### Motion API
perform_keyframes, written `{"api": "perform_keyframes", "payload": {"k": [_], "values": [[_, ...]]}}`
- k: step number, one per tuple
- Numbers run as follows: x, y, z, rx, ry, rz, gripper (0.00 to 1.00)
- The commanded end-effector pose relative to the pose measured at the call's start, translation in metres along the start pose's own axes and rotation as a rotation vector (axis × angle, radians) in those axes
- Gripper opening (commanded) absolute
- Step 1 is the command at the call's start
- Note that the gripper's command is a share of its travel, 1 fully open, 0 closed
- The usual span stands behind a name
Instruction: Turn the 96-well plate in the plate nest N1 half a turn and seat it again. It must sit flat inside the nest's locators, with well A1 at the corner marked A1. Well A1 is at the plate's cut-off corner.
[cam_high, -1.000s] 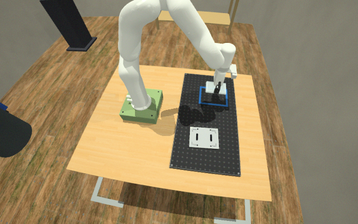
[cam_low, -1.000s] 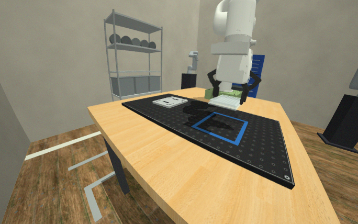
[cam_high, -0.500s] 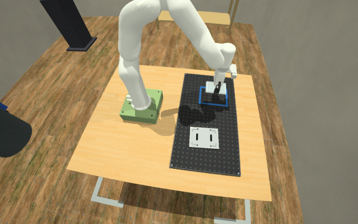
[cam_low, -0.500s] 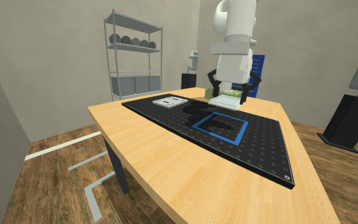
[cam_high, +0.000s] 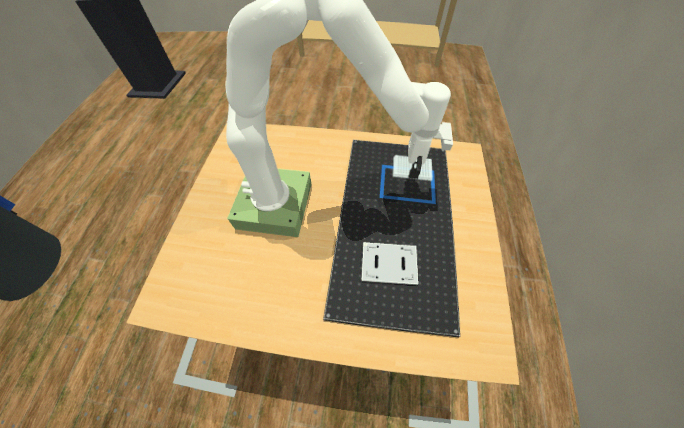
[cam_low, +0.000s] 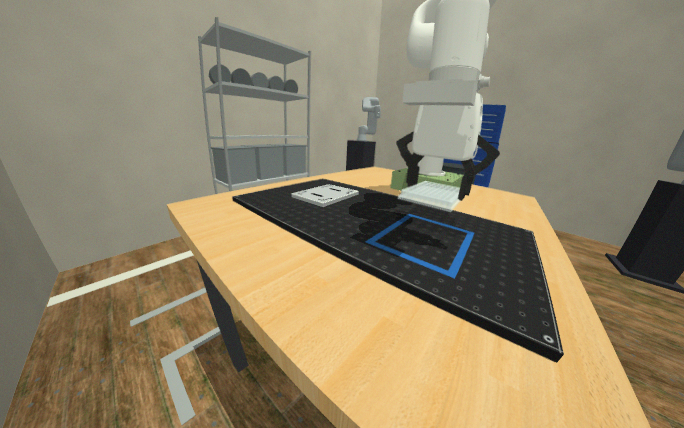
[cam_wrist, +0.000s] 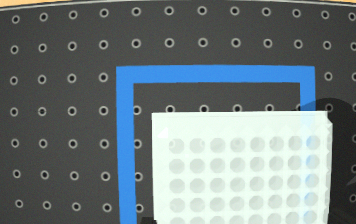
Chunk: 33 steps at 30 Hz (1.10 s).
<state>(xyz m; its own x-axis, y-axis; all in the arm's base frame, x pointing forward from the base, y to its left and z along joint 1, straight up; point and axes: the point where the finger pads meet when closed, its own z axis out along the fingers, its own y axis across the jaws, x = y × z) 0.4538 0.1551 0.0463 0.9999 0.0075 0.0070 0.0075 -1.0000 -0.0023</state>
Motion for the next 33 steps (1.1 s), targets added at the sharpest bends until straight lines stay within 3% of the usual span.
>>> {"api": "perform_keyframes", "payload": {"k": [1,33], "values": [[0.001,0.000,0.003,-0.001,0.004,0.000,0.00],[0.001,0.000,0.050,-0.001,0.004,0.000,0.00]]}}
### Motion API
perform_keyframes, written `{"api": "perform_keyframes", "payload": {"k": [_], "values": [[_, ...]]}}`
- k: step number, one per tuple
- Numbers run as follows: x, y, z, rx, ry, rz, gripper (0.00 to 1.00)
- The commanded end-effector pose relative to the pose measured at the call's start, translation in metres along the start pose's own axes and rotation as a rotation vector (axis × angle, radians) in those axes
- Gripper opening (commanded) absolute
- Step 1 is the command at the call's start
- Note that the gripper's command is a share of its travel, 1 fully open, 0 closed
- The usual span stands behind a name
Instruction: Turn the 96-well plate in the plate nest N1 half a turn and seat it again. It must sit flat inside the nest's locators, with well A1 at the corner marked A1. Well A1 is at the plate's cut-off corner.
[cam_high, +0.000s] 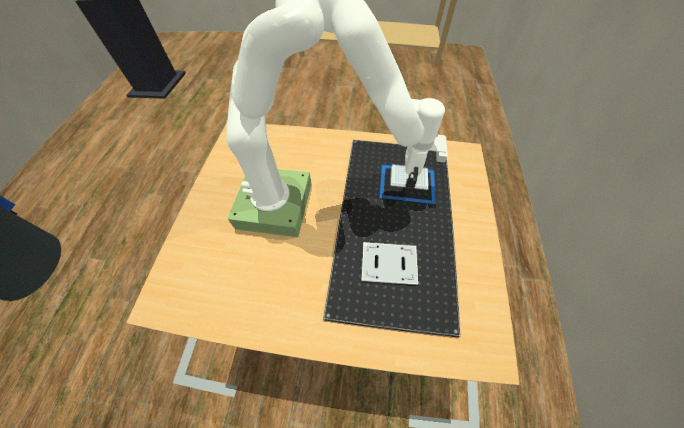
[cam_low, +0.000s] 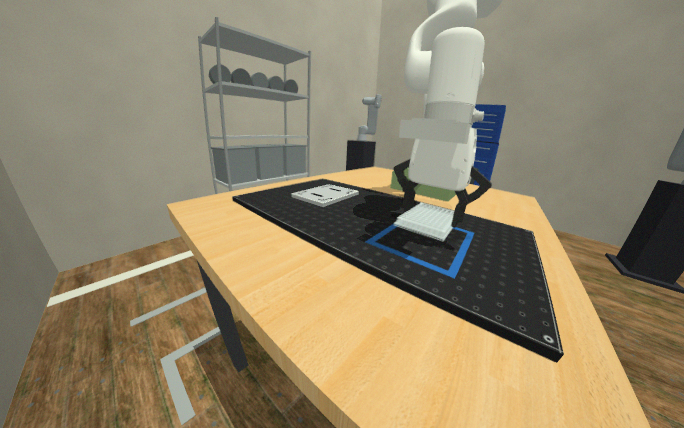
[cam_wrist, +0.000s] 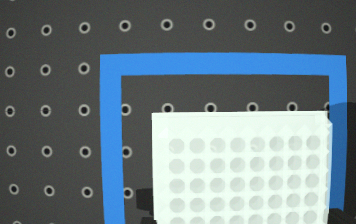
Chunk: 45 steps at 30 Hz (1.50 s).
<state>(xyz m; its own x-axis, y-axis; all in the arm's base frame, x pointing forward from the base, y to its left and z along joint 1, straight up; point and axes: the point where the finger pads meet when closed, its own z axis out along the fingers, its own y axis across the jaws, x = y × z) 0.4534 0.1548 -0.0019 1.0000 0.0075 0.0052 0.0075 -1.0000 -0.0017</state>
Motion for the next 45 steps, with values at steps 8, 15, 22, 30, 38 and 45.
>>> {"api": "perform_keyframes", "payload": {"k": [8,15,22,30,38,45], "values": [[0.002,-0.001,0.015,-0.001,0.006,0.000,0.00],[0.002,-0.001,0.018,-0.001,0.006,0.000,0.00],[0.002,-0.001,0.018,-0.001,0.006,0.000,0.00],[0.002,-0.001,0.018,-0.001,0.006,0.000,0.00],[0.002,-0.001,0.019,-0.001,0.006,0.000,0.00],[0.002,-0.001,0.020,-0.001,0.006,0.000,0.00]]}}
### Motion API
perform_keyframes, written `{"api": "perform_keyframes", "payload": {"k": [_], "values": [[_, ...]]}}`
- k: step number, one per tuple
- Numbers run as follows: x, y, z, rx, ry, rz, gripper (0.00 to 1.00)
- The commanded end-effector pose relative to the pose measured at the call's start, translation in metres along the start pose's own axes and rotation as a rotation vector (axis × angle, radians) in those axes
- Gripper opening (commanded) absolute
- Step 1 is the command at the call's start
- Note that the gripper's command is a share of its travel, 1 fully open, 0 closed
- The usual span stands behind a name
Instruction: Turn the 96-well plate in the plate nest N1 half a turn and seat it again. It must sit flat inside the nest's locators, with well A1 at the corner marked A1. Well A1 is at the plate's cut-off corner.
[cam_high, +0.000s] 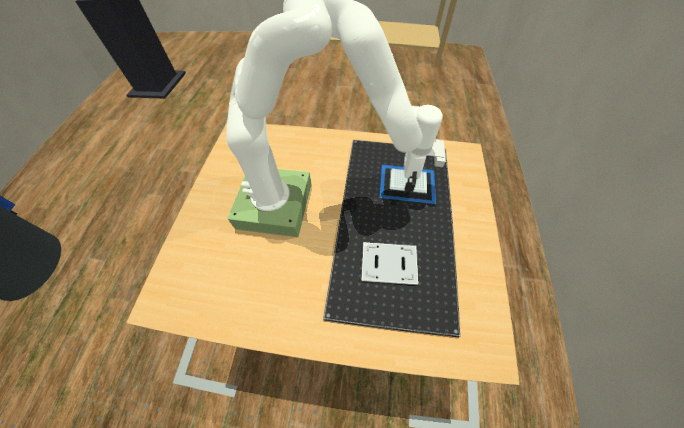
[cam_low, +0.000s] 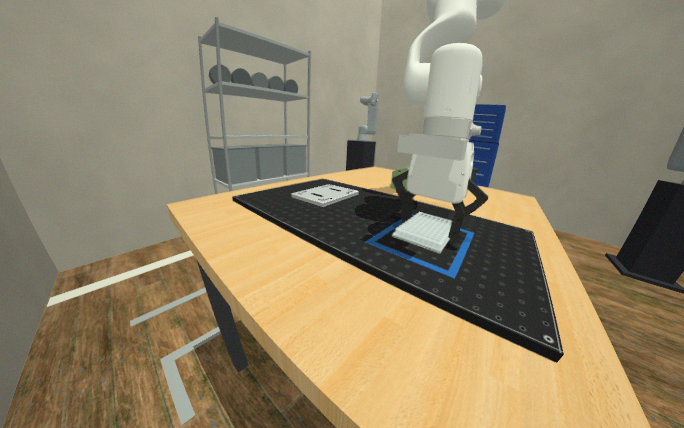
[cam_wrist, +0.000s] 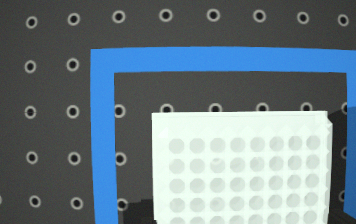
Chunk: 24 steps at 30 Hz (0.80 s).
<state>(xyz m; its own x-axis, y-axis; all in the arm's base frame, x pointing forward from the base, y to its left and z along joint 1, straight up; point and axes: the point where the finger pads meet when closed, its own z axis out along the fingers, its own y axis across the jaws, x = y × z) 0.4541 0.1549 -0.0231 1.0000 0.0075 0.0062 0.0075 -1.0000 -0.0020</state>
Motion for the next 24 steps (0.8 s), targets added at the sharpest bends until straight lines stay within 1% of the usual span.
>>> {"api": "perform_keyframes", "payload": {"k": [1,24], "values": [[0.0015,-0.0005,-0.0007,-0.001,0.005,0.000,0.00],[0.0015,-0.0005,0.0025,-0.001,0.005,0.000,0.00]]}}
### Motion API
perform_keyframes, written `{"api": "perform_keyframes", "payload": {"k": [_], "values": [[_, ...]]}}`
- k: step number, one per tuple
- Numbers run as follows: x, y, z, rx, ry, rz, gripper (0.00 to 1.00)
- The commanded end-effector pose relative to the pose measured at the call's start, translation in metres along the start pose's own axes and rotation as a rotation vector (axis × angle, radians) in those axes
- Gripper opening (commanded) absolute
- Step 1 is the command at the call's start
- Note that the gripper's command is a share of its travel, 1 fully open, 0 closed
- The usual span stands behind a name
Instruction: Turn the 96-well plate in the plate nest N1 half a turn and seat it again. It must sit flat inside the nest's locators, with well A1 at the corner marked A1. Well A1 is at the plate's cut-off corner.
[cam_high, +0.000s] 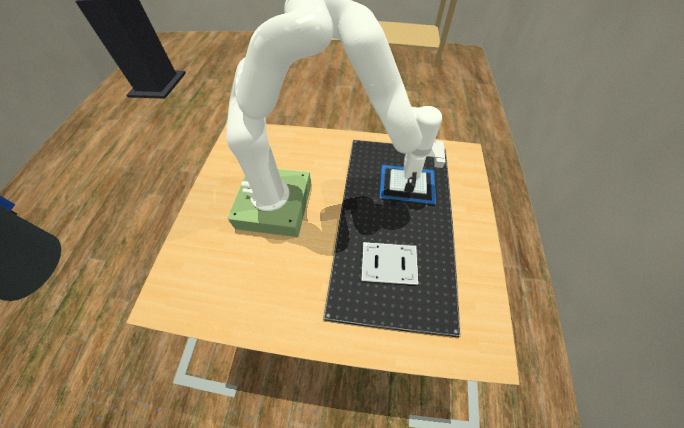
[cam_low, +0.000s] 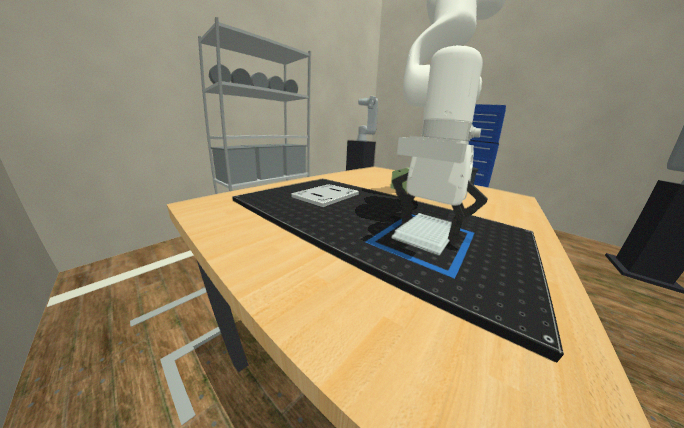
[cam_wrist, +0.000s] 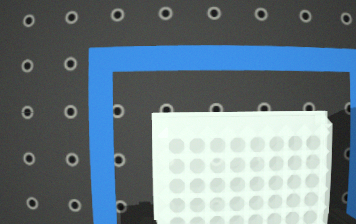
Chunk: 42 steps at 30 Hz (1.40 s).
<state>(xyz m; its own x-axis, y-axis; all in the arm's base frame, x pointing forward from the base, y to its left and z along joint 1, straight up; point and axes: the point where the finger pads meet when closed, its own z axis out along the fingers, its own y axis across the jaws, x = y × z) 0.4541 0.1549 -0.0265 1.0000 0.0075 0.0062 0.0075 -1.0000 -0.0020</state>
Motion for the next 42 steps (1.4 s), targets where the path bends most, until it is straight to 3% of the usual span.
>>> {"api": "perform_keyframes", "payload": {"k": [1,38,39,42], "values": [[0.0015,-0.0005,-0.0008,-0.001,0.005,0.000,0.00],[0.0015,-0.0005,0.0045,-0.001,0.005,0.000,0.00],[0.0015,-0.0005,0.0052,-0.001,0.005,0.000,1.00],[0.0015,-0.0005,0.0052,-0.001,0.005,0.000,1.00]]}}
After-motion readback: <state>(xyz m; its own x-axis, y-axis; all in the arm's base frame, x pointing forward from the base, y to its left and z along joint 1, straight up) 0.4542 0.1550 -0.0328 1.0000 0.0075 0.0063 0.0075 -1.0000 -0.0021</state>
